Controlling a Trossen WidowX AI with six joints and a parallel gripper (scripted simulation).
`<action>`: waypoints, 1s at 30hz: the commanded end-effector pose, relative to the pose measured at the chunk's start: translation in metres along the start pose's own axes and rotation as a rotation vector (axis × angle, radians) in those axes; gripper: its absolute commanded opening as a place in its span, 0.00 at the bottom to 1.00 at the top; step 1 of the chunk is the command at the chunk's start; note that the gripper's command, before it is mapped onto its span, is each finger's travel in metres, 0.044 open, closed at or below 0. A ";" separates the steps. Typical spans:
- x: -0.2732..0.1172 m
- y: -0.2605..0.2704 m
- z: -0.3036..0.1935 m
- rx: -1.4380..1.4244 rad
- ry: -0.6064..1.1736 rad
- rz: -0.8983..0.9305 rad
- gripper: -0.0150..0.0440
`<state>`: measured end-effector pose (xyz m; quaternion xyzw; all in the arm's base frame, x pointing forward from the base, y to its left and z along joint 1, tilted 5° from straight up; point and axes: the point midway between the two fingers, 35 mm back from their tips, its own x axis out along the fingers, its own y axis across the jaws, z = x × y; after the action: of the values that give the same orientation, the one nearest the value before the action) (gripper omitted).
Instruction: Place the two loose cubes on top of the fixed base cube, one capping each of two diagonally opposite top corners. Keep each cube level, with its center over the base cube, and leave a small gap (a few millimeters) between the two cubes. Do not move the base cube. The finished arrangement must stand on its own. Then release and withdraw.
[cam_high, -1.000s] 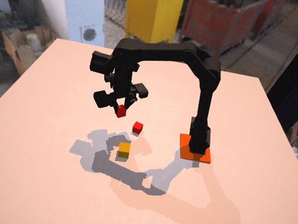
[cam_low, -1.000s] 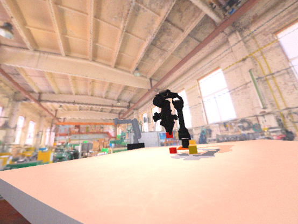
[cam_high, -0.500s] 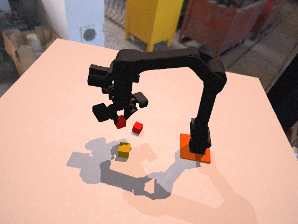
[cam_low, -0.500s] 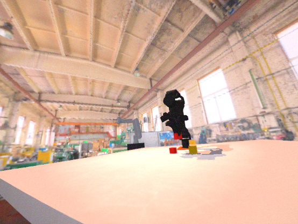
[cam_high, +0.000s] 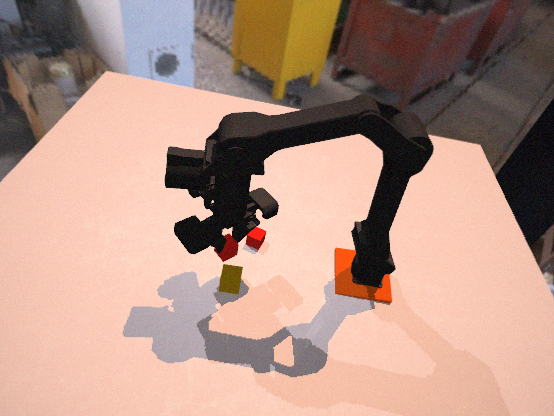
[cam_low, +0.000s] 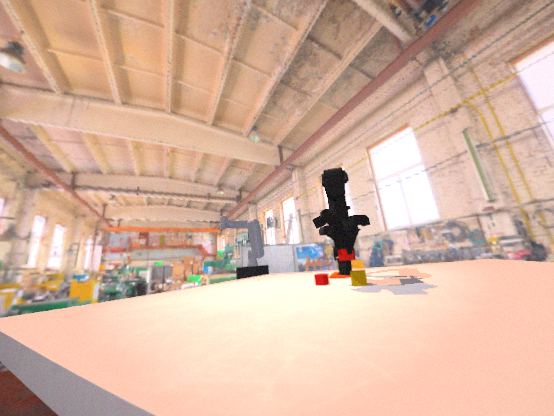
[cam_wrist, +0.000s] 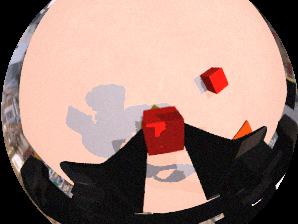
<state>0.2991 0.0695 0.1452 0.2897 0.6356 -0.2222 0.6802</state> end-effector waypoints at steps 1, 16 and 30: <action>0.002 0.003 -0.009 -0.017 -0.003 0.000 0.43; 0.011 0.004 -0.010 -0.021 -0.002 0.000 0.43; 0.029 0.003 -0.010 -0.021 -0.002 0.000 0.43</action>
<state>0.2959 0.0814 0.1180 0.2819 0.6387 -0.2140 0.6832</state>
